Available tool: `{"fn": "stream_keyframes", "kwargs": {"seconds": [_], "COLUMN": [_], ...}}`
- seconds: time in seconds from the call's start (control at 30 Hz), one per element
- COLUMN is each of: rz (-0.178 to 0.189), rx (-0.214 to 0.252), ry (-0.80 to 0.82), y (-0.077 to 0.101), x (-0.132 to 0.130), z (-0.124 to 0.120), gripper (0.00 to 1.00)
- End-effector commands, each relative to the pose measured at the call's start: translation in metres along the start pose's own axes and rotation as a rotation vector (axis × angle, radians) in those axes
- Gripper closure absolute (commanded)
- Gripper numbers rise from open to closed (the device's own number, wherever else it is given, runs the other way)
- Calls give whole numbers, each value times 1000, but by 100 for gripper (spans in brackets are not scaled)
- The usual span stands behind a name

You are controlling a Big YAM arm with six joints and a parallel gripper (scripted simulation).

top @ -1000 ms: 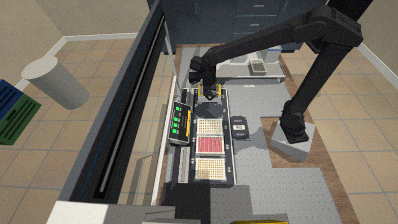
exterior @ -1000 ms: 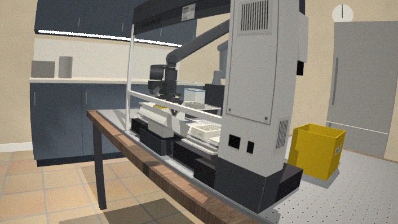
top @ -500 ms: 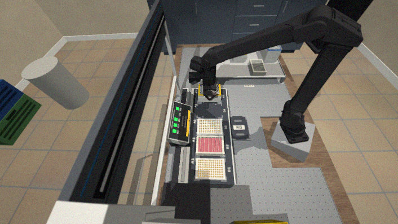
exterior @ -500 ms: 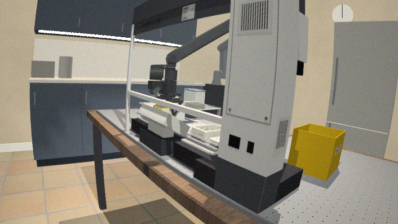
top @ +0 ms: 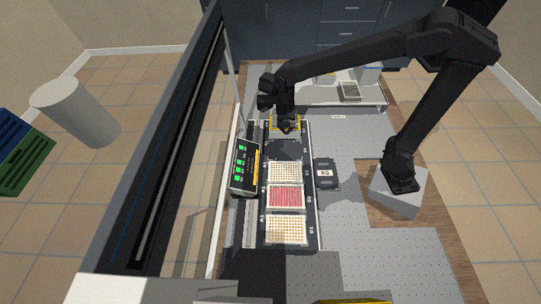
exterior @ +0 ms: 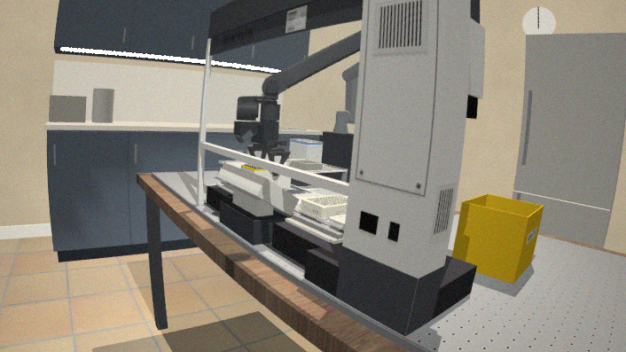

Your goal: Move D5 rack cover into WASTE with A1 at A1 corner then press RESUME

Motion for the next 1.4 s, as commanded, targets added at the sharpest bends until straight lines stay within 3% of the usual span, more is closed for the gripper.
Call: {"fn": "stream_keyframes", "kwargs": {"seconds": [0.0,1.37], "rz": [-57,-58], "rx": [-62,-66], "ry": [-2,-2], "y": [38,99], "x": [-18,-13], "z": [16,16], "gripper": [0,0]}}
Point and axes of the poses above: the point where the finger pads meet when closed, its own y axis back along the fingers, its own x axis across the jaws, z = x × y, the point moved 4 cm from there along y, back along the fingers, and after that the axes turned 15 degrees about y, right-handed, at the moved point
